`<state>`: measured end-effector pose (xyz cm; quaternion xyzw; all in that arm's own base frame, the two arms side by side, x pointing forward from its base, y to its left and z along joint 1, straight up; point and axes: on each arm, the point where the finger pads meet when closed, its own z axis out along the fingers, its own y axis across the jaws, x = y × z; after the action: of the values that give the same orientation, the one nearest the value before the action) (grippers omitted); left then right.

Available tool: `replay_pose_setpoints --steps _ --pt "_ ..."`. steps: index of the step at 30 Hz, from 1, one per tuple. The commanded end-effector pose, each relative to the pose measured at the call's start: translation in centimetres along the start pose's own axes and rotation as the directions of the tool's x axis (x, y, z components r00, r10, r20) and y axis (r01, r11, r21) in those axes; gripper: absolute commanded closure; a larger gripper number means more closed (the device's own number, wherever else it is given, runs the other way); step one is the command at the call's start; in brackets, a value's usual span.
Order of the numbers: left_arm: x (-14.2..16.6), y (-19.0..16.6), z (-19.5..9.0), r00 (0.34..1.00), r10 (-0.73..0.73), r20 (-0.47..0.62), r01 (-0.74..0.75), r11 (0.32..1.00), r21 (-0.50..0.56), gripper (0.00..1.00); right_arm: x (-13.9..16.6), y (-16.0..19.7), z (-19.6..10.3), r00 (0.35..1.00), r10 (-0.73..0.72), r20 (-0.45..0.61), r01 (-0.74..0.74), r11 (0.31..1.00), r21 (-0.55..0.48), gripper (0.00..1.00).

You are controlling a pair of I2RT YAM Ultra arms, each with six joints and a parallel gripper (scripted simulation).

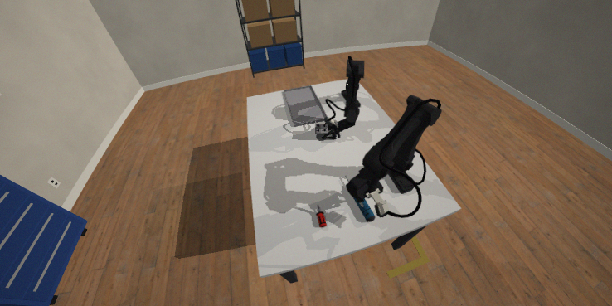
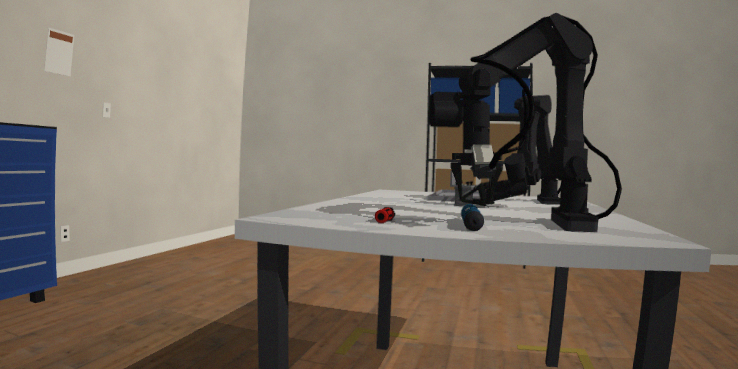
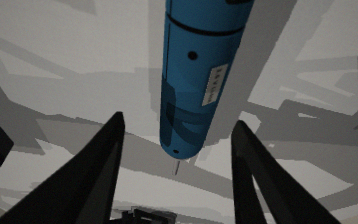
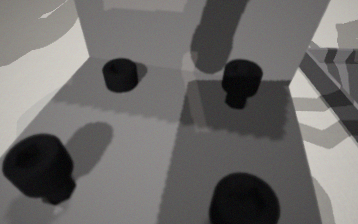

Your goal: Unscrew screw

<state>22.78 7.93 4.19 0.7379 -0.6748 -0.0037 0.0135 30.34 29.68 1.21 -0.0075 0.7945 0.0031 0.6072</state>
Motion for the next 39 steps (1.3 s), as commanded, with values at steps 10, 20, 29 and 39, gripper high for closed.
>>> replay_pose_setpoints --steps 10,20,29,39 --pt "-0.2 -0.2 1.6 1.000 0.001 0.022 -0.001 1.000 -0.002 0.35 -0.4 0.1 0.0 1.000 0.011 0.008 -0.011 1.000 0.002 0.41" --pt "-0.5 -1.4 1.6 0.999 0.000 0.035 -0.002 0.999 0.049 0.35 -0.4 0.1 0.0 1.000 0.011 0.008 -0.011 1.000 0.002 0.41" --pt "-0.2 -0.2 4.0 1.000 0.001 0.022 -0.001 1.000 -0.003 0.35 -0.4 0.1 0.0 1.000 0.011 0.008 -0.011 1.000 0.002 0.41" --pt "-0.6 -1.4 3.5 0.999 0.000 0.036 -0.002 0.999 0.053 0.35 -0.4 0.1 0.0 1.000 0.011 0.008 -0.011 1.000 0.002 0.41"
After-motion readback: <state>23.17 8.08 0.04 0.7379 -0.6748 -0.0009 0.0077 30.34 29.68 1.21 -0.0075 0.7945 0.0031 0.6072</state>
